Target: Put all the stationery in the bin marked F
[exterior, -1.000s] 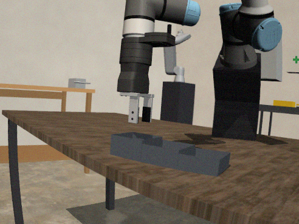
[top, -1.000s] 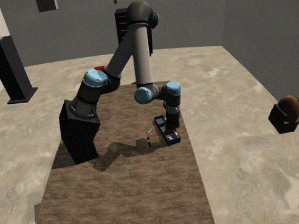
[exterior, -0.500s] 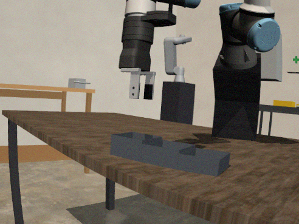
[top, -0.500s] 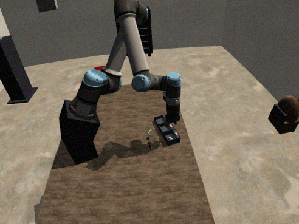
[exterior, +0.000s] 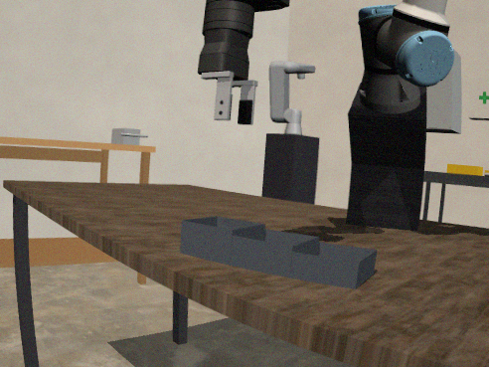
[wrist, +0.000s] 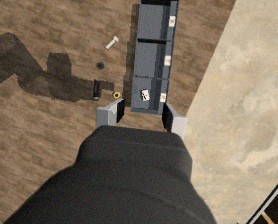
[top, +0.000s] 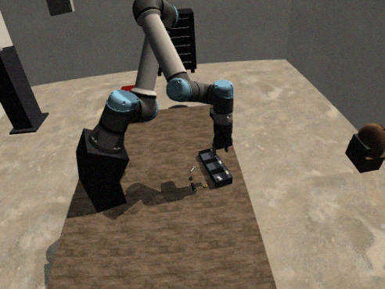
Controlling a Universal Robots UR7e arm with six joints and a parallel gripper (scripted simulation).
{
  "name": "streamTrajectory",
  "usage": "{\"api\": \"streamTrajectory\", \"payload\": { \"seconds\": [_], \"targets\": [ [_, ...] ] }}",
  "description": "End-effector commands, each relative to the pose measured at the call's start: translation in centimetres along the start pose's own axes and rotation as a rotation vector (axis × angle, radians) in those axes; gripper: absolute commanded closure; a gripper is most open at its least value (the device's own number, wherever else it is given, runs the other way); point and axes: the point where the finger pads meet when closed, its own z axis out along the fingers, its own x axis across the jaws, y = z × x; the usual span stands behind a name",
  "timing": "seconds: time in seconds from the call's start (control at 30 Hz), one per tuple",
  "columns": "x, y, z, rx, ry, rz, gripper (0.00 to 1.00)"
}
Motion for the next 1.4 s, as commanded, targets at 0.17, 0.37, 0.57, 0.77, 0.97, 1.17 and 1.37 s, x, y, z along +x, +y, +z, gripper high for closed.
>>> {"api": "streamTrajectory", "payload": {
  "seconds": [0.17, 0.37, 0.57, 0.77, 0.97, 1.17, 1.37],
  "targets": [
    [-0.07, 0.02, -1.89, 0.003, -0.001, -0.001, 0.00],
    [-0.07, 0.02, -1.89, 0.003, -0.001, -0.001, 0.00],
    [-0.06, 0.03, -1.90, 0.003, -0.001, -0.001, 0.00],
    [-0.07, 0.03, -1.90, 0.003, -0.001, -0.001, 0.00],
    [-0.07, 0.03, -1.90, 0.003, -0.001, -0.001, 0.00],
    [-0.07, 0.03, -1.90, 0.003, -0.001, -0.001, 0.00],
    [-0.07, 0.03, -1.90, 0.003, -0.001, -0.001, 0.00]
  ]
}}
